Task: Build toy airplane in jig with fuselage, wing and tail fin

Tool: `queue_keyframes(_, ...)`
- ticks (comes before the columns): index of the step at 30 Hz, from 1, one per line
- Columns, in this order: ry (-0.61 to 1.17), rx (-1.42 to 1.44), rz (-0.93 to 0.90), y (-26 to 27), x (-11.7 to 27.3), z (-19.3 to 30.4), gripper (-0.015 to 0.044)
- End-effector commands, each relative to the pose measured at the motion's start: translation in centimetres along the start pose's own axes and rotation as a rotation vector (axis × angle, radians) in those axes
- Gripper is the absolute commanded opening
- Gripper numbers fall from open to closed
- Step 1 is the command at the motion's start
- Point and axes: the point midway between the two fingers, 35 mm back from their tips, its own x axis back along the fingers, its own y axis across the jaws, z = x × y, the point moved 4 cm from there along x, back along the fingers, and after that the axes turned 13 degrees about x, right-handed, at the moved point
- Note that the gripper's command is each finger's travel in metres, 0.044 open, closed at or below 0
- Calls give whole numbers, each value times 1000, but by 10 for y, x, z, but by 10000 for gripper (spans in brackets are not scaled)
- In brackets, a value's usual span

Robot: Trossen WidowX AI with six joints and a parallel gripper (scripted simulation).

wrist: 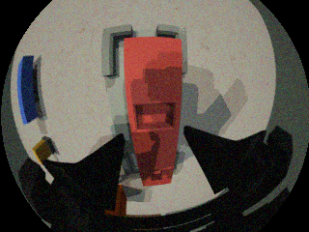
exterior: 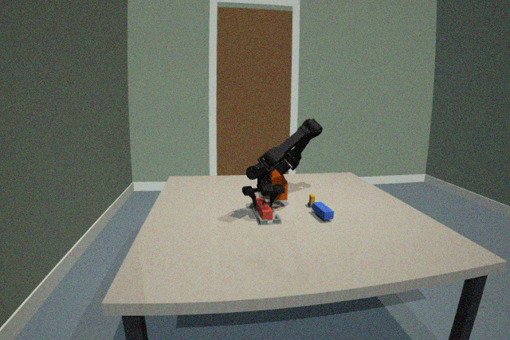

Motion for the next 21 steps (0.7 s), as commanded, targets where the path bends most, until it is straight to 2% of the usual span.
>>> queue_keyframes(1, 0, 2, 1, 0, 0, 0, 440)
queue_keyframes(10, 0, -2, 6, -1, 7, -1, 440)
queue_keyframes(17, 0, -11, 8, -3, 94, 0, 440)
queue_keyframes(21, 0, -8, 2, -4, 107, 3, 440)
